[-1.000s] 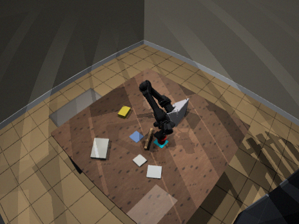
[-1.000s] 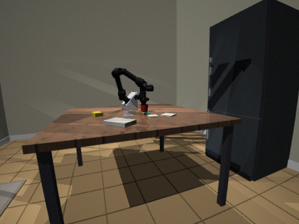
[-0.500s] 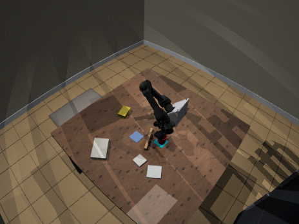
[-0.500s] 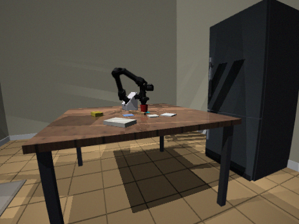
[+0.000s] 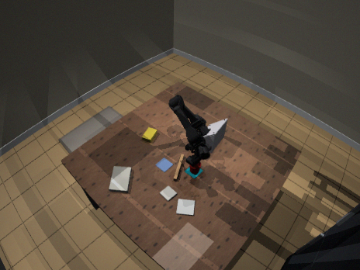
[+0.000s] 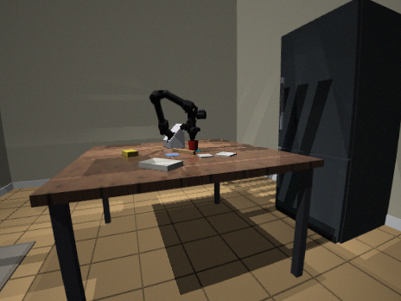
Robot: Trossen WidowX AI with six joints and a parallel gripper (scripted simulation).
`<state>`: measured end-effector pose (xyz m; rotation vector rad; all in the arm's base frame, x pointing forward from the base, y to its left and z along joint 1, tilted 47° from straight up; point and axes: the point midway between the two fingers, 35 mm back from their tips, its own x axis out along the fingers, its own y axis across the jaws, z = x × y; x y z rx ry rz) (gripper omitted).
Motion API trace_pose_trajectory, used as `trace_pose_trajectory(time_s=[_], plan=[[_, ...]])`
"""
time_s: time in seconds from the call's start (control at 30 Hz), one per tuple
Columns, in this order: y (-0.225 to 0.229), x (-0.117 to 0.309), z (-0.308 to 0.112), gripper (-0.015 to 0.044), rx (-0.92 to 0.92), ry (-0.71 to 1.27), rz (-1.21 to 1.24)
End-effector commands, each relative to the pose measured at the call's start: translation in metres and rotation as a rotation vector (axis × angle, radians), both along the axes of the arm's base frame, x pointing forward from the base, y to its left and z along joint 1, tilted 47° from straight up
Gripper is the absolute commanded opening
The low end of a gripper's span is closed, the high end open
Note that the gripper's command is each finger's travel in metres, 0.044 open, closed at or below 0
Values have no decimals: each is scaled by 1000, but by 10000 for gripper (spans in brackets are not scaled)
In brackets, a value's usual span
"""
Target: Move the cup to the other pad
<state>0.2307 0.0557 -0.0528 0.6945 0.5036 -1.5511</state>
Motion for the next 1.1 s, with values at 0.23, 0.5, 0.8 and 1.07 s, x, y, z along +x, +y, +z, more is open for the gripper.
trace_pose_trajectory(time_s=[0.23,0.5,0.8,1.07], plan=[[14,1,13,128,3,-4,-4],[16,-1,15,180,-2,2,2],[18,0,17,416,-1,2,2],[40,2,37,440,2,0,0]])
